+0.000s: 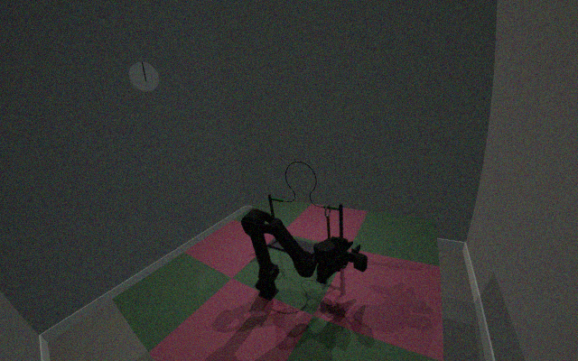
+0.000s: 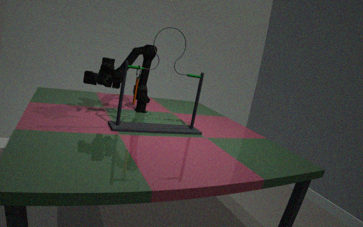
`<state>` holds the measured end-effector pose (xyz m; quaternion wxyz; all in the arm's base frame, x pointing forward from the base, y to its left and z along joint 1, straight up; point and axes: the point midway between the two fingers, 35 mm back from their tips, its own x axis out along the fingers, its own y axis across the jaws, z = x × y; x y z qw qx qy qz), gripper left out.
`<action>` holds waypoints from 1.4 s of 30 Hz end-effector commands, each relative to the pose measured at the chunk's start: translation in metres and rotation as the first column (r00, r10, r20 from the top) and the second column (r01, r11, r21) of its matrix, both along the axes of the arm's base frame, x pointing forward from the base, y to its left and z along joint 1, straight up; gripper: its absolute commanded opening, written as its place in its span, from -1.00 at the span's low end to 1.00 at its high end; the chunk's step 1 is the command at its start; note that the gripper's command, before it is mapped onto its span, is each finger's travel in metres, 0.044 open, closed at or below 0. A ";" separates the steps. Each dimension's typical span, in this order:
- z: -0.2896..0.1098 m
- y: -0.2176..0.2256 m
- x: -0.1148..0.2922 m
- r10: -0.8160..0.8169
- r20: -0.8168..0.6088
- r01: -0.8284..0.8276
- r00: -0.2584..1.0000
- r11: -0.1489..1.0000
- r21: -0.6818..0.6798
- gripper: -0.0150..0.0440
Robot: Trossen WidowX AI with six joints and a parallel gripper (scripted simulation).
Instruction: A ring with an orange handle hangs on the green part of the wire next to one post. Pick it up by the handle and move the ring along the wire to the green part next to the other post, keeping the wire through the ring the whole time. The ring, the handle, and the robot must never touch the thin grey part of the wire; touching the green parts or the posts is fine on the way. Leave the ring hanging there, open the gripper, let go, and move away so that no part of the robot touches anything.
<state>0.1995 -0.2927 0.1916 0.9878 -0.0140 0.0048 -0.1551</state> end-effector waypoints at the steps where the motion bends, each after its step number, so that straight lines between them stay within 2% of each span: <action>1: -0.037 0.031 0.003 0.079 -0.024 -0.079 0.997 0.997 -0.007 0.05; 8: -0.083 0.096 0.004 0.219 -0.052 -0.221 0.974 0.975 -0.022 0.05; 13: -0.101 0.142 0.001 0.313 -0.063 -0.316 0.948 0.948 -0.037 0.05; 20: -0.099 0.143 0.004 0.316 -0.061 -0.318 0.947 0.947 -0.035 0.05; 31: -0.052 0.144 0.051 0.305 0.016 -0.306 0.952 0.952 0.011 0.05; 42: -0.051 0.143 0.059 0.305 0.018 -0.306 0.952 0.952 0.012 0.05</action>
